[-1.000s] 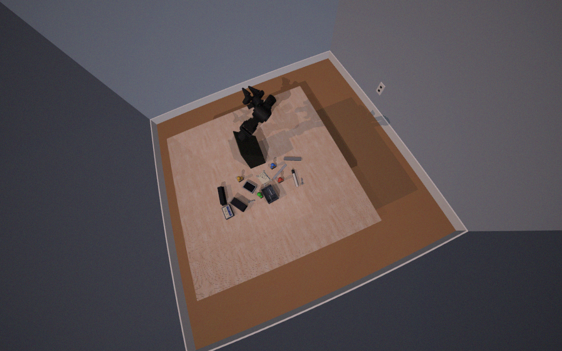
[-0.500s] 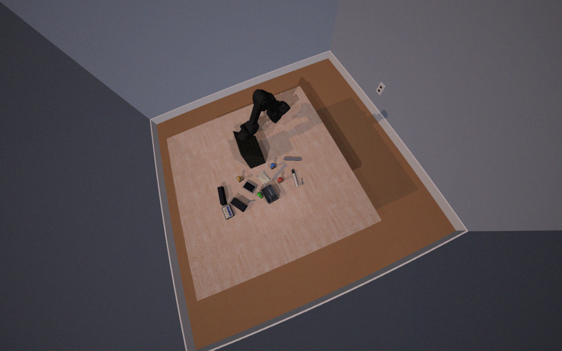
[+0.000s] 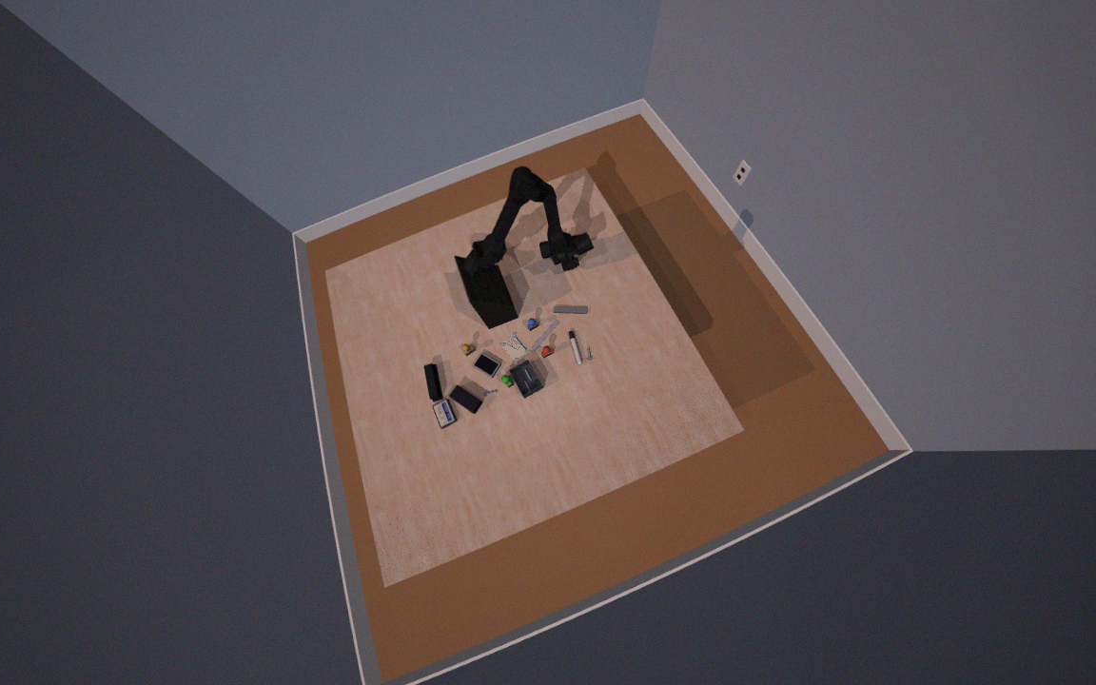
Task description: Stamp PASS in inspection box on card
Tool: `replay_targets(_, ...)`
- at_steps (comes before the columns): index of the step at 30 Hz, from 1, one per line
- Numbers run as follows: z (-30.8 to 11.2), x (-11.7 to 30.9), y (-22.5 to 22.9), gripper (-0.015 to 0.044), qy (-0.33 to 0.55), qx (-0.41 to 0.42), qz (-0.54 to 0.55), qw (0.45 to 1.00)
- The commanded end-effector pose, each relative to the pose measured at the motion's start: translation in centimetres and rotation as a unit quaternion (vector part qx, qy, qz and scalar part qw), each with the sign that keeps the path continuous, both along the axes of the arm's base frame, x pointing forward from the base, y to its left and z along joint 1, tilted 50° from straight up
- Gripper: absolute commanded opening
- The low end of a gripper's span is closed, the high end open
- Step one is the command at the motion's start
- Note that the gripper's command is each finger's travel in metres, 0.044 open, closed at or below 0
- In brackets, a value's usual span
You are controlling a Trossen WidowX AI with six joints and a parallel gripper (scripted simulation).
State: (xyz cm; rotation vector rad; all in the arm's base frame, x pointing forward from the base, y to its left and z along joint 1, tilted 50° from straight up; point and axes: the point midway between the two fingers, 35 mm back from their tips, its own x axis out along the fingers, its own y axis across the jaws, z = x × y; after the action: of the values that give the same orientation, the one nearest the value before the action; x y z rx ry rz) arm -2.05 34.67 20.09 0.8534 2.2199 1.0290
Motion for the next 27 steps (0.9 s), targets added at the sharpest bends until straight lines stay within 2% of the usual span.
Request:
replay_targets(1, -0.7, 5.5, 1.2, 0.0228, -0.054, 0.011, -0.066, 0.996)
replay_targets(7, -1.9, 15.1, 1.1, 0.0228, -0.161, 0.016, -0.159, 0.974)
replay_targets(13, -3.5, 24.7, -1.8, 0.0228, -0.282, -0.007, -0.224, 0.933)
replay_targets(21, -10.2, 35.3, -9.9, 0.0228, -0.352, -0.086, -0.254, 0.897)
replay_targets(27, -15.9, 40.0, -18.1, 0.0228, -0.365, -0.135, -0.253, 0.886)
